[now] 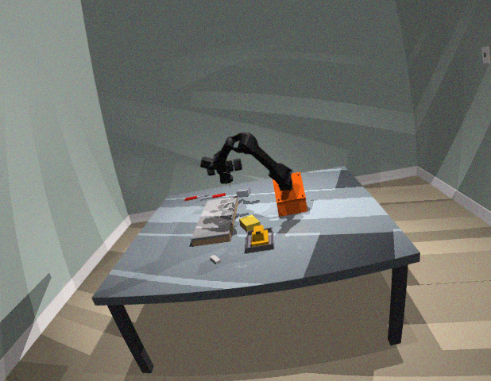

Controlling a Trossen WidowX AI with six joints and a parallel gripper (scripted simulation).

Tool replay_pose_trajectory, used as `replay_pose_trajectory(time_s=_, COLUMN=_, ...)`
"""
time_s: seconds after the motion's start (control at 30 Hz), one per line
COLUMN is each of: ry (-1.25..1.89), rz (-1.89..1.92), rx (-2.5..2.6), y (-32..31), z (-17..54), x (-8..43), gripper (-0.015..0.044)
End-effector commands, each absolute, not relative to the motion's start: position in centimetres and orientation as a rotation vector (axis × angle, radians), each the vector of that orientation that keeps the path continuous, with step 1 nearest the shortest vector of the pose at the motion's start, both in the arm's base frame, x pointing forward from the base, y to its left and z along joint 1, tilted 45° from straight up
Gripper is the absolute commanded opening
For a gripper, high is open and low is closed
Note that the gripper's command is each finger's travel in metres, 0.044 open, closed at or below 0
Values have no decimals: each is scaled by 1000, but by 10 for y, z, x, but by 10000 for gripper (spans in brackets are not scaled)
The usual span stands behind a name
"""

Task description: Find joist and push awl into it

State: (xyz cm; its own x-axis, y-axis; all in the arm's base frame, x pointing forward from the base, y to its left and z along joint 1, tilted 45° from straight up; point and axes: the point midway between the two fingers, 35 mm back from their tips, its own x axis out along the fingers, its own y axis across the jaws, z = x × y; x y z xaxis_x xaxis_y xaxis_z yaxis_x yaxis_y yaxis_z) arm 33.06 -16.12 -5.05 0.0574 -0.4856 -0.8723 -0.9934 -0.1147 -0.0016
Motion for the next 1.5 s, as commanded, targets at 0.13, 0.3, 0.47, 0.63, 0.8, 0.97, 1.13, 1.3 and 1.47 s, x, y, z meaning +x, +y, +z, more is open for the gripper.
replay_pose_trajectory(time_s=0.13, ry=1499, rz=950, rx=-1688, y=-118, z=-16, x=361, gripper=0)
replay_pose_trajectory(time_s=0.3, ry=1503, rz=948, rx=-1692, y=-90, z=2, x=372, gripper=0)
replay_pose_trajectory(time_s=0.47, ry=1507, rz=939, rx=-1697, y=-61, z=21, x=379, gripper=0)
replay_pose_trajectory(time_s=0.63, ry=1513, rz=929, rx=-1708, y=-32, z=42, x=381, gripper=0)
replay_pose_trajectory(time_s=0.8, ry=1527, rz=920, rx=-1725, y=-5, z=62, x=380, gripper=0)
replay_pose_trajectory(time_s=0.97, ry=1529, rz=919, rx=-1728, y=-2, z=64, x=379, gripper=0)
replay_pose_trajectory(time_s=1.13, ry=1529, rz=919, rx=-1728, y=-2, z=64, x=379, gripper=0)
replay_pose_trajectory(time_s=1.3, ry=1529, rz=919, rx=-1728, y=0, z=63, x=379, gripper=0)
replay_pose_trajectory(time_s=1.47, ry=1528, rz=919, rx=-1727, y=4, z=58, x=379, gripper=0)
